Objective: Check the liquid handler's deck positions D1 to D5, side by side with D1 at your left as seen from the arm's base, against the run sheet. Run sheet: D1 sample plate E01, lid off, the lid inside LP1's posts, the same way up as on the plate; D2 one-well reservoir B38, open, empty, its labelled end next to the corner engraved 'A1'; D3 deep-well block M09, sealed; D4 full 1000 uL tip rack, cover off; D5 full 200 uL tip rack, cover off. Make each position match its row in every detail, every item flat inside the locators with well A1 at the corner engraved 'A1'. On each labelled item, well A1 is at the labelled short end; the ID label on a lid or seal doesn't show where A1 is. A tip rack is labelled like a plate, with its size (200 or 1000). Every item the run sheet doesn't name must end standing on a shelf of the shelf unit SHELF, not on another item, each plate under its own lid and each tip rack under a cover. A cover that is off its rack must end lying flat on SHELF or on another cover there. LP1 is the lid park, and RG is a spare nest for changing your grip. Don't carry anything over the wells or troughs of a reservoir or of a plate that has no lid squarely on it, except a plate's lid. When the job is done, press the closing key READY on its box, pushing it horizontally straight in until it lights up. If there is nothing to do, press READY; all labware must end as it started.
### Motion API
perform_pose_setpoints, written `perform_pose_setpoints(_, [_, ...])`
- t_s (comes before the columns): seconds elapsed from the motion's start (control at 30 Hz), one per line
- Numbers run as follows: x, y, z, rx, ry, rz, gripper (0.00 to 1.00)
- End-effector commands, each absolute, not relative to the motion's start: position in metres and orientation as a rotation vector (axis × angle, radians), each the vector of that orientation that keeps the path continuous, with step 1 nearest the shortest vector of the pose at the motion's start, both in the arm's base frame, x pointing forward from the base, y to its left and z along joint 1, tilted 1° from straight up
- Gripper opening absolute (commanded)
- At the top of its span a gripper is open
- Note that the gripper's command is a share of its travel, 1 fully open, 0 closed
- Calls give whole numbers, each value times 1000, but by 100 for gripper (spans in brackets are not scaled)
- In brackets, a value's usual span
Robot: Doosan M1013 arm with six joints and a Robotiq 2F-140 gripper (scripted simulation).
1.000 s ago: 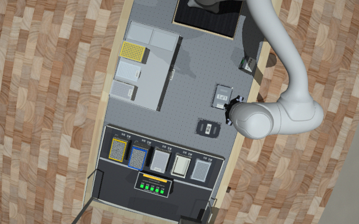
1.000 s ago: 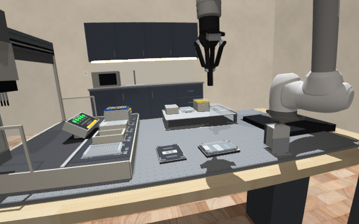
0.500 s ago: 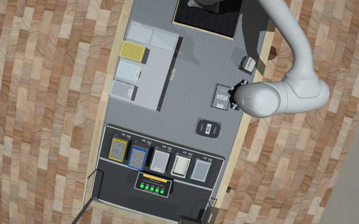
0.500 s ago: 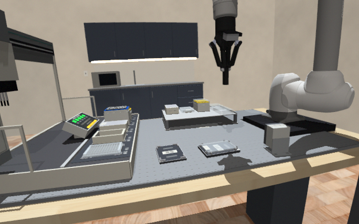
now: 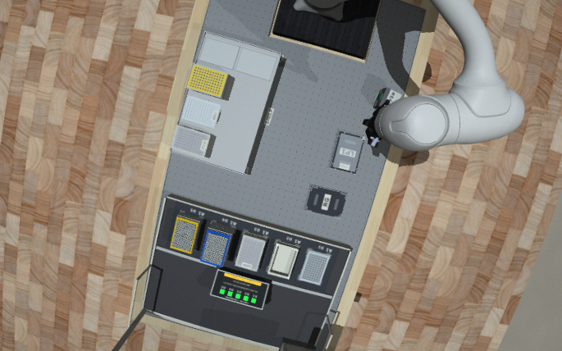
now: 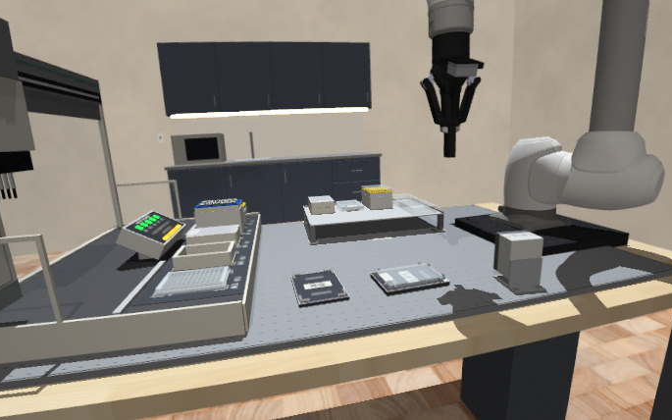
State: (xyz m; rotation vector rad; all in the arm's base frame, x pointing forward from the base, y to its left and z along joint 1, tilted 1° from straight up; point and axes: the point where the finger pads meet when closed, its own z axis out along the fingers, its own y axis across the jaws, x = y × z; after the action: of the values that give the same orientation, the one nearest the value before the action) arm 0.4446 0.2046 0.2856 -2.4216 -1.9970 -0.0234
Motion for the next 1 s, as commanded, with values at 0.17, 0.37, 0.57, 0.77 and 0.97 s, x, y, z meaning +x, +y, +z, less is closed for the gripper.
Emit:
perform_pose_setpoints(0.17, [398,204,285,-2429,-1998,-15,10])
perform_pose_setpoints(0.37, [378,205,285,-2429,-1998,-15,10])
perform_pose_setpoints(0.57, [348,206,285,-2429,-1998,-15,10])
perform_pose_setpoints(0.77, [319,207,284,-2429,-1998,-15,10])
perform_pose_setpoints(0.97, [318,209,283,-2431,-1999,-29,10])
